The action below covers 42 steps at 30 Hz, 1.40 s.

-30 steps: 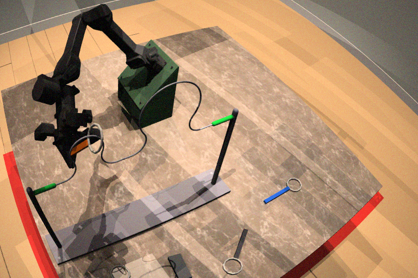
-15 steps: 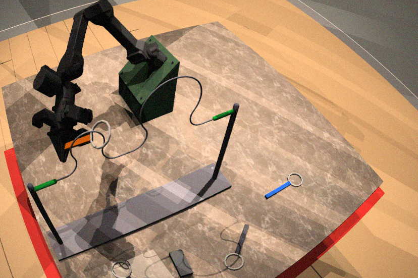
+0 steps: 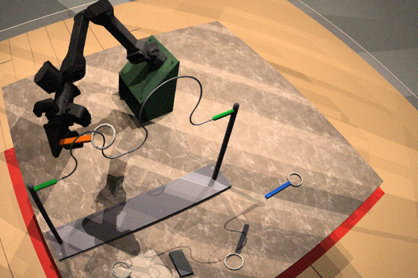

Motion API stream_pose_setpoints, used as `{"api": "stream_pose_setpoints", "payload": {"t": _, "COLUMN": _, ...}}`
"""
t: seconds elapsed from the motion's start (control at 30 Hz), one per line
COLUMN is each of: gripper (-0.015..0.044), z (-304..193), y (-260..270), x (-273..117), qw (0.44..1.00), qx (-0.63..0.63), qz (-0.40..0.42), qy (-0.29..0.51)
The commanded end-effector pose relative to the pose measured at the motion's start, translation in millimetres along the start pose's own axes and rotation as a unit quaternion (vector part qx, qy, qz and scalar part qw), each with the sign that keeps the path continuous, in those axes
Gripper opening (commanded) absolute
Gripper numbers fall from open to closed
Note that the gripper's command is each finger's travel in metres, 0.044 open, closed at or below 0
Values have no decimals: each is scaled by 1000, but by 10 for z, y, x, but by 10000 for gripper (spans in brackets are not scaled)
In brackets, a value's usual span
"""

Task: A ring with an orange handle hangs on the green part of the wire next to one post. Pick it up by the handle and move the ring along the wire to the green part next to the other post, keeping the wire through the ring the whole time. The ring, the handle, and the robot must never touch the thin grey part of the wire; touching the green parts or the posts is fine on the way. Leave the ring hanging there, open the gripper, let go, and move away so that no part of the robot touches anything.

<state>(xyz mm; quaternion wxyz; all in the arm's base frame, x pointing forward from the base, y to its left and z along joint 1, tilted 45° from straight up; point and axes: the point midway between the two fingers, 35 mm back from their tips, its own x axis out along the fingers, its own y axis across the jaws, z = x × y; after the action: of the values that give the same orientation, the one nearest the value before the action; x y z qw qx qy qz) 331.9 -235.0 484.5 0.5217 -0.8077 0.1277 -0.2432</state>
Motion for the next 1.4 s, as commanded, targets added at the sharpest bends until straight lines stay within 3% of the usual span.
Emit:
{"api": "stream_pose_setpoints", "payload": {"t": 0.0, "gripper": -150, "z": 3, "y": -90, "x": -15, "qw": 999, "qx": -41, "qz": -25, "qy": -2}}
{"api": "stream_pose_setpoints", "payload": {"t": 0.77, "gripper": -150, "z": 71, "y": -360, "x": -47, "qw": 963, "qx": -234, "qz": -132, "qy": -6}}
{"api": "stream_pose_setpoints", "payload": {"t": 1.37, "gripper": -150, "z": -49, "y": -185, "x": 17, "qw": 969, "qx": -217, "qz": -121, "qy": -5}}
